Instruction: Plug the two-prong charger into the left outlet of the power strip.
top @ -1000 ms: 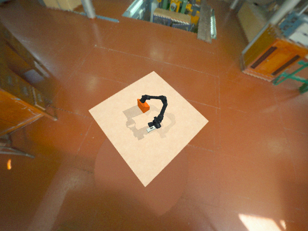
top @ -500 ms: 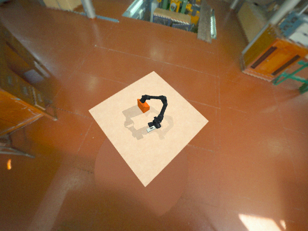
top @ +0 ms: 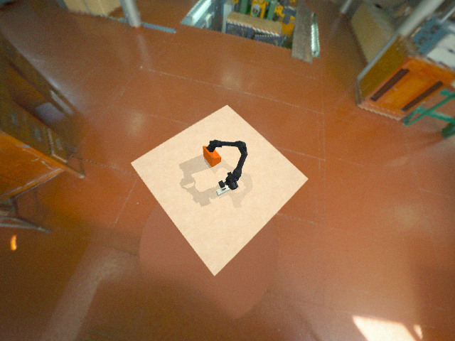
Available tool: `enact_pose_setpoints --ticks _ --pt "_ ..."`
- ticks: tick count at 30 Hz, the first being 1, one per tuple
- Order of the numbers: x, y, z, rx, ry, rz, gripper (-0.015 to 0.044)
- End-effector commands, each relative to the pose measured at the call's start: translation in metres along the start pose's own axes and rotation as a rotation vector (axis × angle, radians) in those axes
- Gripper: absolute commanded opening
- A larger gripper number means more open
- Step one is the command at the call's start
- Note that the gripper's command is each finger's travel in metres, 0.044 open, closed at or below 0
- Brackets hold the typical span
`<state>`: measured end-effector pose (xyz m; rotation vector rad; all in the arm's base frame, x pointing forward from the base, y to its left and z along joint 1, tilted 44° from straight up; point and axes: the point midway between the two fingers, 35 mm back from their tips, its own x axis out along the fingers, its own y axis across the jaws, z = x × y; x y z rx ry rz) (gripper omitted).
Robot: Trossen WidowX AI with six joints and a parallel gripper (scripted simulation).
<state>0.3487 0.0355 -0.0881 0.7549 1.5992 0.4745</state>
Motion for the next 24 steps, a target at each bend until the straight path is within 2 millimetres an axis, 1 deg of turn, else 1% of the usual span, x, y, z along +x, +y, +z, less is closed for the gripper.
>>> enact_pose_setpoints --ticks 1,24 --pt "0.0000 0.0000 0.0000 -0.002 -0.002 0.000 0.0440" --pt "0.0007 -0.0002 -0.0059 -0.009 -0.013 0.000 0.0440"
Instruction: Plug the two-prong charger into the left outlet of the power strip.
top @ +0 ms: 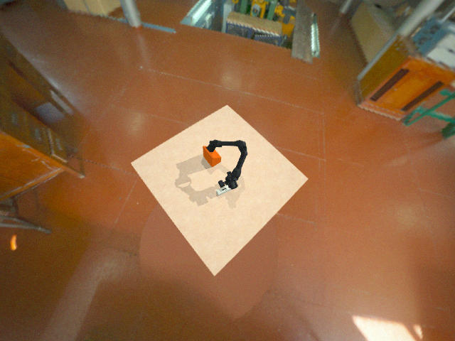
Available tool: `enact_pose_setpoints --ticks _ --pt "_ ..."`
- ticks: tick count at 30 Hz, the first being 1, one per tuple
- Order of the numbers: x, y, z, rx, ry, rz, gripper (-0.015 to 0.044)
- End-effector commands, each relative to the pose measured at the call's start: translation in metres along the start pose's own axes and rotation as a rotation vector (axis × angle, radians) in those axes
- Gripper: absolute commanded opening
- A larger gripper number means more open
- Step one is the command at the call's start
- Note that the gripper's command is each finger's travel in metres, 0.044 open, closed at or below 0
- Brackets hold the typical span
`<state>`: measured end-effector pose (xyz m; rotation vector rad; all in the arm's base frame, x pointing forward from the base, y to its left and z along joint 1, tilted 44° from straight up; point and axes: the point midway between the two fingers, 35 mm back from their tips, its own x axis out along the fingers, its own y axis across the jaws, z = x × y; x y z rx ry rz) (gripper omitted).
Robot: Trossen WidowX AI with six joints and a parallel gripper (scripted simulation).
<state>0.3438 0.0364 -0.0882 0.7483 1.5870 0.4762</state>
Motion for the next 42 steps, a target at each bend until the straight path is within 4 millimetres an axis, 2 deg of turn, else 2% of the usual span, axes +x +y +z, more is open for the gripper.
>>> enact_pose_setpoints --ticks 1,23,42 --pt "0.000 0.000 -0.001 0.000 -0.004 0.001 0.0440" --pt "0.000 0.000 -0.007 -0.007 -0.013 0.001 0.0440" --pt "0.002 -0.001 -0.025 -0.006 -0.012 0.001 0.0440"
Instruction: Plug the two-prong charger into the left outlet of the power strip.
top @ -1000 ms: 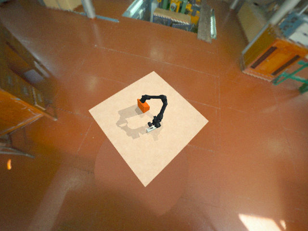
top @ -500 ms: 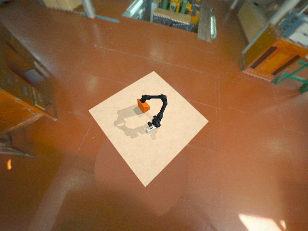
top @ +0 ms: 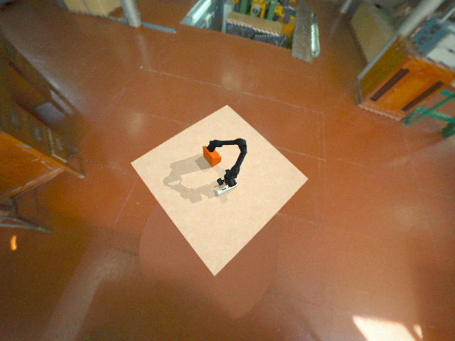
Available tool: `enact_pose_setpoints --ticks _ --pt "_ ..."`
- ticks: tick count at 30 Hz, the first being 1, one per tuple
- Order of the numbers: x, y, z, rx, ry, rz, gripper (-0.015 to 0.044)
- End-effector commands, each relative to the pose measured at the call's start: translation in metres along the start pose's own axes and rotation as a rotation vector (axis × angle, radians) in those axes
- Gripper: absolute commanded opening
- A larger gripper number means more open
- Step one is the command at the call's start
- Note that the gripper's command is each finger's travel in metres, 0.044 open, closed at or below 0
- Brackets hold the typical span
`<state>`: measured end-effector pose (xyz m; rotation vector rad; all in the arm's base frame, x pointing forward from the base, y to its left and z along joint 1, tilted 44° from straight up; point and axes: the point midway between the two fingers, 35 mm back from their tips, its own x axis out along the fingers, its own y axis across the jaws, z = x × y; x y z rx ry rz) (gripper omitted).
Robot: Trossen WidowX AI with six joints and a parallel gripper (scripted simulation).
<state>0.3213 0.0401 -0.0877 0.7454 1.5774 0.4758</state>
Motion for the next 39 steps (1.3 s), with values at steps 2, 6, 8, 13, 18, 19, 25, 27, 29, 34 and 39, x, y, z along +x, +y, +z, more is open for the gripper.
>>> enact_pose_setpoints --ticks 2,6,8,13,18,19,25,27,29,34,39 --pt "-0.001 0.001 -0.005 -0.001 -0.004 0.002 0.0440" --pt "0.000 0.001 -0.009 -0.001 -0.004 0.002 0.0440" --pt "0.000 0.001 -0.011 -0.001 -0.004 0.002 0.0440" --pt "0.001 0.001 -0.016 -0.001 -0.003 0.002 0.0440" --pt "0.001 0.001 -0.021 -0.001 -0.003 0.002 0.0440" --pt "0.001 0.001 -0.022 -0.001 -0.003 0.002 0.0440" --pt "0.002 0.000 -0.029 0.000 -0.003 0.002 0.0440" --pt "0.002 0.000 -0.031 0.000 -0.003 0.002 0.0440" --pt "0.002 0.000 -0.033 0.000 -0.003 0.002 0.0440" --pt "0.003 0.000 -0.038 0.000 -0.003 0.002 0.0440" --pt "-0.001 -0.001 -0.037 0.005 -0.038 -0.001 0.0440"
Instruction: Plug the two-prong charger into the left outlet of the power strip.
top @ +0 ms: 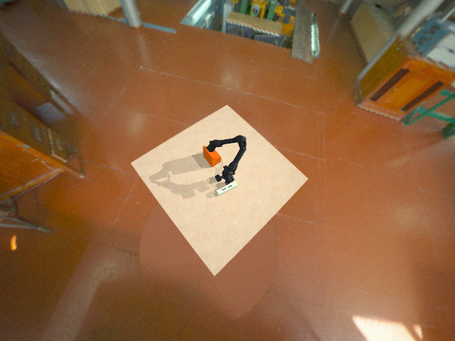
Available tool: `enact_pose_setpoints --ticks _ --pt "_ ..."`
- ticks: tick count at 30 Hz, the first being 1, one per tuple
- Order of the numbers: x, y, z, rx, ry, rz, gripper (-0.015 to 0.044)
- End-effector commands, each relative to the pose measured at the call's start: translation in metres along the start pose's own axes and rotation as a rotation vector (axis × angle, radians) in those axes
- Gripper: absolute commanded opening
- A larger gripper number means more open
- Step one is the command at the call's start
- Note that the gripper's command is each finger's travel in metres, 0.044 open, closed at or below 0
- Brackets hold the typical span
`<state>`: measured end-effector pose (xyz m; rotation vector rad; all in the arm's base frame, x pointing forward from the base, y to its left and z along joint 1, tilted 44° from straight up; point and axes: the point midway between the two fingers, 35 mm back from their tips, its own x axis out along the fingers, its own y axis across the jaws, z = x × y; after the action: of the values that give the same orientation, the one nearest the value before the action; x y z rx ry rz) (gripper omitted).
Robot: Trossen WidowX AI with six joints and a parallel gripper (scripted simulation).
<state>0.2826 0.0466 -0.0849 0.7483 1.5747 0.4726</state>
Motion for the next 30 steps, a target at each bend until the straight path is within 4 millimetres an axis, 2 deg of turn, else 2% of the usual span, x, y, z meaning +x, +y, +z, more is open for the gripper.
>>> enact_pose_setpoints --ticks 1,6,10,30 --pt "-0.010 -0.001 0.005 0.002 -0.083 -0.004 0.0440" --pt "-0.049 -0.003 0.014 0.002 -0.398 -0.009 0.0440" --pt "-0.078 -0.001 0.013 -0.001 -0.601 -0.001 0.0440" --pt "-0.080 -0.001 0.013 -0.002 -0.611 -0.001 0.0440"
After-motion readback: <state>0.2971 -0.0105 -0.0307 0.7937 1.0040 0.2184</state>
